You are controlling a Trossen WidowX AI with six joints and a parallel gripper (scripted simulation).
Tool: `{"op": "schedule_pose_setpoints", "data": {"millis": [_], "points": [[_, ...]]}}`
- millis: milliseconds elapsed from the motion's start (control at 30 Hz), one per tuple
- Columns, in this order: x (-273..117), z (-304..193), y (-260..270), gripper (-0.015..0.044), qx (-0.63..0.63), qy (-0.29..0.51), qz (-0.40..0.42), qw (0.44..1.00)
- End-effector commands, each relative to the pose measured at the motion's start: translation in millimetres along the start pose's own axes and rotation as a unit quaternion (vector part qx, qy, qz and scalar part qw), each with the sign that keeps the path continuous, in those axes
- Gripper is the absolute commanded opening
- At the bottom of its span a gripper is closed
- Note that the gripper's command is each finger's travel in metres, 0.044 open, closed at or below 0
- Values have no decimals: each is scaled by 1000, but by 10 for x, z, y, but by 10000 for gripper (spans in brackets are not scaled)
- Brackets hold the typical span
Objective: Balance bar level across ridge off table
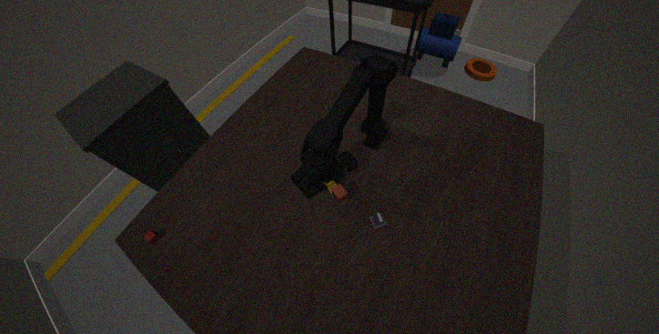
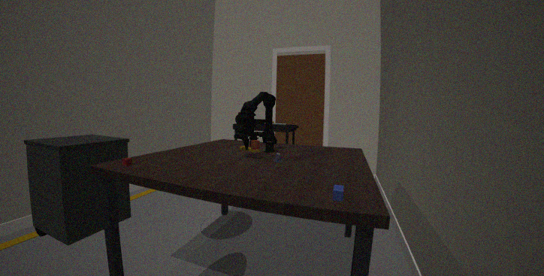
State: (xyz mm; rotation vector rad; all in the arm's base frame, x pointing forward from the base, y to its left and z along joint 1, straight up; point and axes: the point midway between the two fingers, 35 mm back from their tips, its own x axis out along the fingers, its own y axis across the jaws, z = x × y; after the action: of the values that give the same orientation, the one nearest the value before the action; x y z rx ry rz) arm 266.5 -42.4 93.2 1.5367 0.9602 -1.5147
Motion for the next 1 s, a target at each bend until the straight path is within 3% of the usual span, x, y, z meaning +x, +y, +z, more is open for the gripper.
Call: {"op": "schedule_pose_setpoints", "data": {"millis": [0,500,967], "points": [[-133,-1,14,0,2,0,6,1000],[-483,6,-30,0,0,0,6,1000],[-493,-472,-109,0,-193,1,6,981]]}}
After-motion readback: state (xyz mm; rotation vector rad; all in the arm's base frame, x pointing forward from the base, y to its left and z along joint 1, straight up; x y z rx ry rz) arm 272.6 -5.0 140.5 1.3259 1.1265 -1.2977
